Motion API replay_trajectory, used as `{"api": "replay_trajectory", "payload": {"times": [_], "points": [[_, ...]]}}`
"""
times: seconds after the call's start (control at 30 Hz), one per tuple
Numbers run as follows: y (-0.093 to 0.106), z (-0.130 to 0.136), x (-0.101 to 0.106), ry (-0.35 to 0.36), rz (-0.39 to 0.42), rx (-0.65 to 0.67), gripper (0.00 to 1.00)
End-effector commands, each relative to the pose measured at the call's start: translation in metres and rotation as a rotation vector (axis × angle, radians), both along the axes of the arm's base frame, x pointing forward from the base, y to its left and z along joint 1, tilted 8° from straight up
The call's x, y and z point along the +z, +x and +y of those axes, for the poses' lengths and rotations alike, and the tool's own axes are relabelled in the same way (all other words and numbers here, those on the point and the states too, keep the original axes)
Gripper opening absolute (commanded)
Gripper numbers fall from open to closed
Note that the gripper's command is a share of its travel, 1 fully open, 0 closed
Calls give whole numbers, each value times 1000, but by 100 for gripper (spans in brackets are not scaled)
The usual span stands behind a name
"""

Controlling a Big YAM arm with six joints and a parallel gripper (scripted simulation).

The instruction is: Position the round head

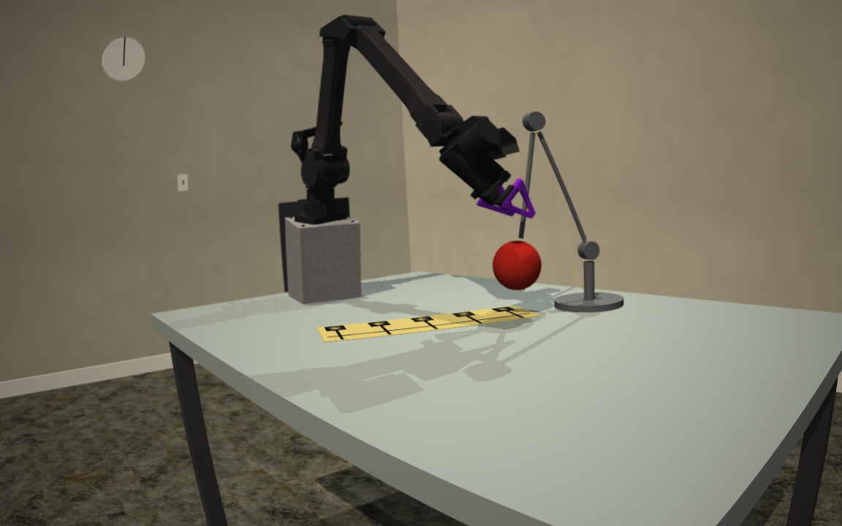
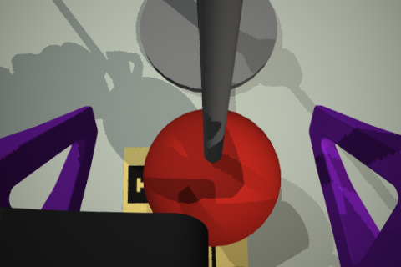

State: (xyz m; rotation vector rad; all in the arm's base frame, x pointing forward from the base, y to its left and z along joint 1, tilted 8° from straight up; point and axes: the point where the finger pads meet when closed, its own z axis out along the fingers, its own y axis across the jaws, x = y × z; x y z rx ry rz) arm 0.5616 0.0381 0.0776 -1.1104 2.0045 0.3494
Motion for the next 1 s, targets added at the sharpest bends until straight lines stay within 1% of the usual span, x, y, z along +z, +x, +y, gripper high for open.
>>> {"api": "replay_trajectory", "payload": {"times": [0.0, 0.53, 0.57, 0.97], "points": [[10, 4, 1, 1, -16, 7, 100], [10, 4, 1, 1, -16, 7, 100], [10, 4, 1, 1, -16, 6, 0], [3, 1, 5, -1, -12, 1, 0]]}}
